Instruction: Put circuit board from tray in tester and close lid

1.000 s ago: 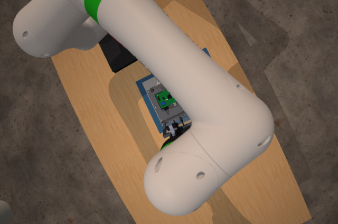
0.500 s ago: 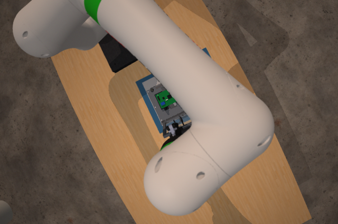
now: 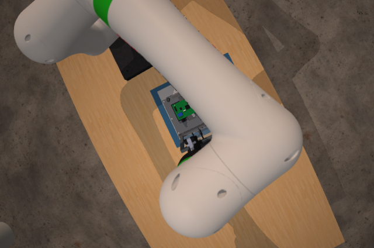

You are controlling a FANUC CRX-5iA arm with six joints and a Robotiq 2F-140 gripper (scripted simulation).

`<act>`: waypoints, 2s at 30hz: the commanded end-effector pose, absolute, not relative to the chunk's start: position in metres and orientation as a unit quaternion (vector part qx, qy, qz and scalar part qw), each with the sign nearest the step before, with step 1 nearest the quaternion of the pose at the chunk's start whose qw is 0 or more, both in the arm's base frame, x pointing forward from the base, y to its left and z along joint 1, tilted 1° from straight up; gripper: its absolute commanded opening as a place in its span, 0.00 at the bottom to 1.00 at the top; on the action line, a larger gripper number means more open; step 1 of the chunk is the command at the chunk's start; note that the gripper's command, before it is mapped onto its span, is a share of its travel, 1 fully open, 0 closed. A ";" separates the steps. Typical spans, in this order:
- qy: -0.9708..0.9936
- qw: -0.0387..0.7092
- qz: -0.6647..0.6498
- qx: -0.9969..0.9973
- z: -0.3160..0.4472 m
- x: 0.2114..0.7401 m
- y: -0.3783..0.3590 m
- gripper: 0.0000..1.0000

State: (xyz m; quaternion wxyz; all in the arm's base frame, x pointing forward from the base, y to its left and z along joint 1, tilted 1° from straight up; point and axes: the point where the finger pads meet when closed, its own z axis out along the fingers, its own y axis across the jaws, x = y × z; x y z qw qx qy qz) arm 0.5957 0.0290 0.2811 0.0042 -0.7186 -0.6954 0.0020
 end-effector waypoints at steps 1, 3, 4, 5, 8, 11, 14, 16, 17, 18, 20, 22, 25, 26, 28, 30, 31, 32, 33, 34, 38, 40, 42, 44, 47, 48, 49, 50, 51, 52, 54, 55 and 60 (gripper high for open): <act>-0.695 0.004 0.002 -0.719 0.280 0.596 0.029 0.30; -0.695 0.004 0.002 -0.719 0.278 0.596 0.029 0.30; -0.695 0.004 0.002 -0.719 0.277 0.596 0.029 0.30; -0.695 0.004 0.002 -0.719 0.275 0.596 0.029 0.30; -0.695 0.004 0.002 -0.719 0.271 0.596 0.029 0.30; -0.695 0.004 0.002 -0.719 0.266 0.596 0.029 0.30; -0.695 0.004 0.002 -0.719 0.264 0.596 0.029 0.30; -0.695 0.004 0.002 -0.719 0.261 0.596 0.029 0.30; -0.695 0.004 0.002 -0.719 0.259 0.596 0.029 0.30; -0.695 0.004 0.002 -0.719 0.257 0.596 0.029 0.30; -0.695 0.004 0.002 -0.719 0.254 0.596 0.029 0.30; -0.695 0.004 0.002 -0.719 0.251 0.596 0.029 0.30; -0.695 0.004 0.002 -0.719 0.247 0.596 0.029 0.30; -0.695 0.004 0.002 -0.719 0.246 0.596 0.029 0.30; -0.695 0.004 0.002 -0.719 0.244 0.596 0.029 0.30; -0.695 0.004 0.002 -0.719 0.244 0.596 0.029 0.30; -0.695 0.004 0.002 -0.719 0.244 0.596 0.029 0.30; -0.695 0.004 0.002 -0.719 0.243 0.596 0.029 0.30; -0.695 0.004 0.002 -0.719 0.243 0.596 0.029 0.30; -0.695 0.004 0.002 -0.719 0.242 0.596 0.029 0.30; -0.695 0.004 0.002 -0.719 0.242 0.596 0.029 0.30; -0.695 0.004 0.002 -0.719 0.242 0.596 0.029 0.30; -0.695 0.004 0.002 -0.719 0.242 0.596 0.029 0.30; -0.695 0.004 0.002 -0.719 0.242 0.596 0.029 0.30; -0.695 0.004 0.002 -0.719 0.242 0.596 0.029 0.30; -0.695 0.004 0.002 -0.719 0.242 0.596 0.029 0.30; -0.695 0.004 0.002 -0.719 0.242 0.596 0.029 0.30; -0.695 0.004 0.002 -0.719 0.242 0.596 0.029 0.30; -0.695 0.004 0.002 -0.719 0.242 0.596 0.029 0.30; -0.695 0.004 0.002 -0.719 0.242 0.596 0.029 0.30; -0.695 0.004 0.002 -0.719 0.242 0.596 0.029 0.30; -0.695 0.004 0.002 -0.719 0.242 0.596 0.029 0.30; -0.695 0.004 0.002 -0.719 0.242 0.596 0.029 0.30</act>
